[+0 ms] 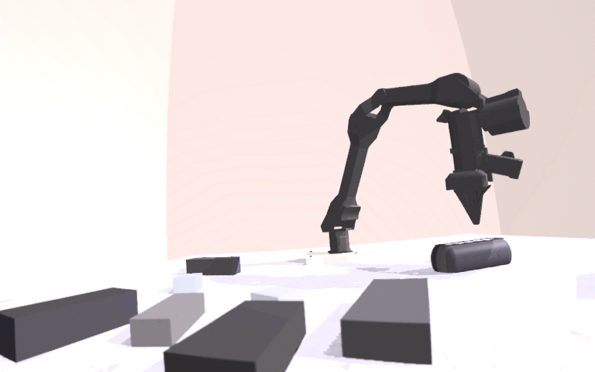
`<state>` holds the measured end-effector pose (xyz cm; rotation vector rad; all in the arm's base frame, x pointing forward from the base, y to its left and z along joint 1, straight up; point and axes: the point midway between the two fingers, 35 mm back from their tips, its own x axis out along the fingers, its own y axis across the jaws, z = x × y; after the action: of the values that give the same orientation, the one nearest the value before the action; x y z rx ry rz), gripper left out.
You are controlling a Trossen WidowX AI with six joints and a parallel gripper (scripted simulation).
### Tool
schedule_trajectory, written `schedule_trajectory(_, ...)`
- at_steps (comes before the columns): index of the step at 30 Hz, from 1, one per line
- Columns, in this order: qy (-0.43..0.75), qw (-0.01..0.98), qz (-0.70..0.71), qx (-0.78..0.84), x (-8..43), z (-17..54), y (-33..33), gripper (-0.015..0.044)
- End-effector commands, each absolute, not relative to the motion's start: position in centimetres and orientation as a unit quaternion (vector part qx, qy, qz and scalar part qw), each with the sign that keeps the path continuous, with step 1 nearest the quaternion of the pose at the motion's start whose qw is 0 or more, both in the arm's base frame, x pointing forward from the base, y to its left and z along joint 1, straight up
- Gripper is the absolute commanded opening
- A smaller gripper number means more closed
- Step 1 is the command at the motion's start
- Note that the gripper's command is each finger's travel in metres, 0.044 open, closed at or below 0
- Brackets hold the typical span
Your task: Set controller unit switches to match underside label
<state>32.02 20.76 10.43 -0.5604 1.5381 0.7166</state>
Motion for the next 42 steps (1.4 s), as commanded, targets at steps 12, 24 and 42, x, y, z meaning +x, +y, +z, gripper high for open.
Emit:
schedule_trajectory(12,0.281,0.293,0.72,-0.563,33.2,11.6,21.2,0.0)
schedule_trajectory(24,0.0,0.077,0.786,-0.614,33.5,12.2,21.2,0.0)
schedule_trajectory(42,-0.061,0.031,0.785,-0.615,33.5,12.3,21.2,0.0)
